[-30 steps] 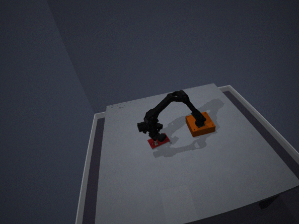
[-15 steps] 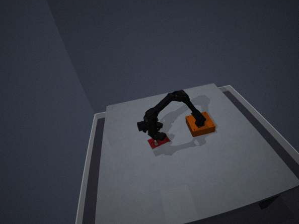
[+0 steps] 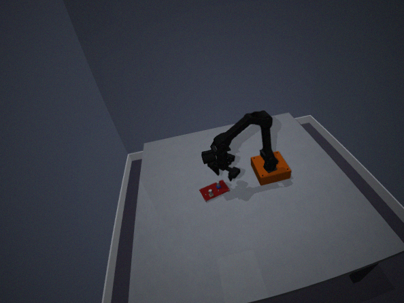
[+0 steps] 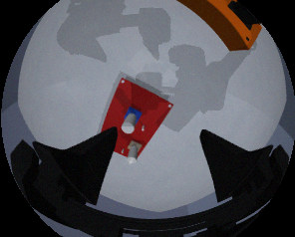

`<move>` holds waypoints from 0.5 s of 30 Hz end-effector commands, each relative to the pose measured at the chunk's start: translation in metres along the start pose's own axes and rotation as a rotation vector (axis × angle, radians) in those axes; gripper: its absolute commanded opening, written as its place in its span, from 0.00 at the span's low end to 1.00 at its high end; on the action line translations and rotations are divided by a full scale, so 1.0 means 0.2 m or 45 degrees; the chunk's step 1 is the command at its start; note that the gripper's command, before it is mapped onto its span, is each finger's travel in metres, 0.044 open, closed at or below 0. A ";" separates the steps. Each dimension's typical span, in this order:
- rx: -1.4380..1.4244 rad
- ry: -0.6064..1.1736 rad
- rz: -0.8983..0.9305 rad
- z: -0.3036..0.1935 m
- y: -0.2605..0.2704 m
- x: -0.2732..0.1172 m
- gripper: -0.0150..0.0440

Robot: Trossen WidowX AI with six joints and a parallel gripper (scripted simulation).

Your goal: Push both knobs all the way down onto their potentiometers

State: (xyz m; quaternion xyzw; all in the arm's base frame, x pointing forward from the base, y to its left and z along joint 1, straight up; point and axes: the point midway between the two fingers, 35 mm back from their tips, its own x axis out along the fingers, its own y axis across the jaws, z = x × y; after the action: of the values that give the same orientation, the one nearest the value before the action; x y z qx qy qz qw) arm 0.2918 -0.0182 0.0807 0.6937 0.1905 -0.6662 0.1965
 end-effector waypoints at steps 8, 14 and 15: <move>-0.002 -0.020 -0.005 0.31 -0.17 0.02 1.00; -0.002 -0.020 -0.005 0.31 -0.17 0.02 1.00; -0.002 -0.020 -0.005 0.31 -0.17 0.02 1.00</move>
State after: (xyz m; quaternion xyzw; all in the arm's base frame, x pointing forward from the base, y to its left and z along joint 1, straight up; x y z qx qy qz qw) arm 0.2243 -0.0216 0.0743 0.6902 0.1910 -0.6703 0.1947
